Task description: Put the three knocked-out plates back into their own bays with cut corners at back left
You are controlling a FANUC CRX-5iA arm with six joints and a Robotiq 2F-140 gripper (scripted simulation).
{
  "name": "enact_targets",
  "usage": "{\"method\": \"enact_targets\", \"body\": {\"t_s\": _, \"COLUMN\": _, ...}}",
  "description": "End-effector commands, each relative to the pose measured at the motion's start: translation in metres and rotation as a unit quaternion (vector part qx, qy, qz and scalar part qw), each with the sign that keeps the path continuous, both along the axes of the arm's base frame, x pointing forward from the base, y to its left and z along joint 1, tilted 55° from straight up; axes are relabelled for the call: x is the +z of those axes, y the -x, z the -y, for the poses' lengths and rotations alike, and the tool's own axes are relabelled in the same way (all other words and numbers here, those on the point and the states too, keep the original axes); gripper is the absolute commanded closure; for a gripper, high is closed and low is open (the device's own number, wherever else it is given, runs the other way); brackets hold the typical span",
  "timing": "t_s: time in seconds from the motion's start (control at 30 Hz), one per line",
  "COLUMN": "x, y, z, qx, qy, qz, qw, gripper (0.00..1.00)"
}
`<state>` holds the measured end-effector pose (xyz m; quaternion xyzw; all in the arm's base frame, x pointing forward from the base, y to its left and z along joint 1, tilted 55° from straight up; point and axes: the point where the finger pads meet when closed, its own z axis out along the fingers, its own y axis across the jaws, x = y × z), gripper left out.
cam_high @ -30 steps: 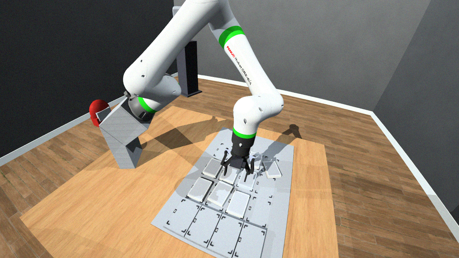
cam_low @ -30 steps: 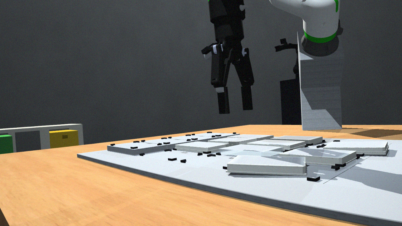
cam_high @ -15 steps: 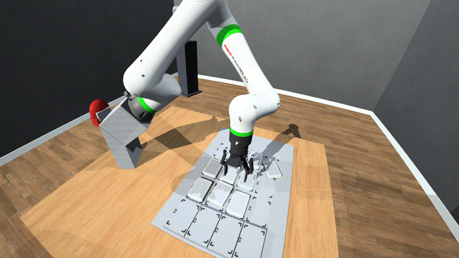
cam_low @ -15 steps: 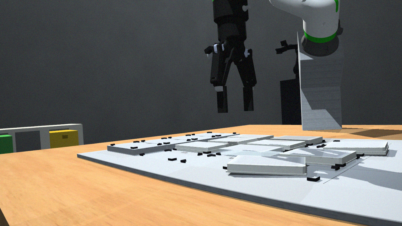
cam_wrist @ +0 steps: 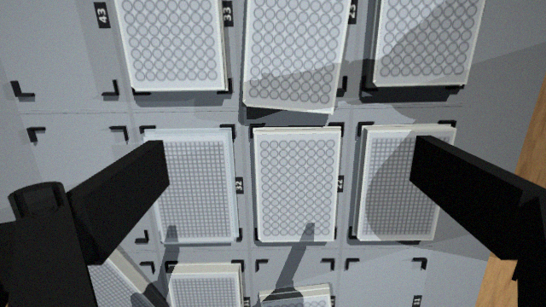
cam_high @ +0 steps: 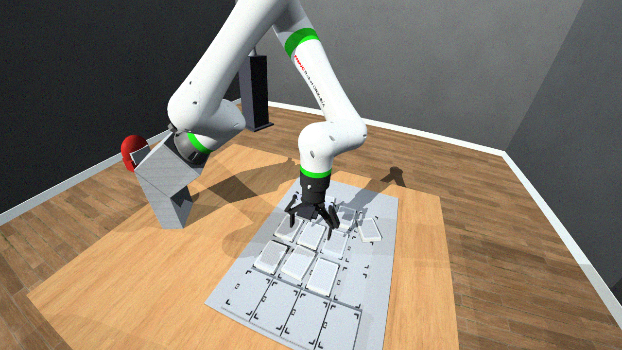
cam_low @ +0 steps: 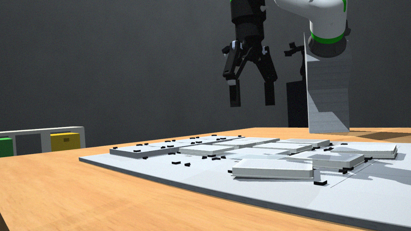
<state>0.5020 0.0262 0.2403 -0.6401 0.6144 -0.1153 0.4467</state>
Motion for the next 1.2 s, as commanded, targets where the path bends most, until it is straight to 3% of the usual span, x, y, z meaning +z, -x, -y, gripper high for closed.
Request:
{"method": "enact_targets", "body": {"t_s": 0.0, "x": -0.005, "y": 0.009, "z": -0.003, "qx": -0.001, "qy": 0.001, "qz": 0.001, "qw": 1.0, "gripper": 0.0}}
{"method": "enact_targets", "body": {"t_s": 1.17, "x": -0.067, "y": 0.109, "z": -0.041, "qx": 0.0, "qy": 0.0, "qz": 0.001, "qw": 1.0, "gripper": 0.0}}
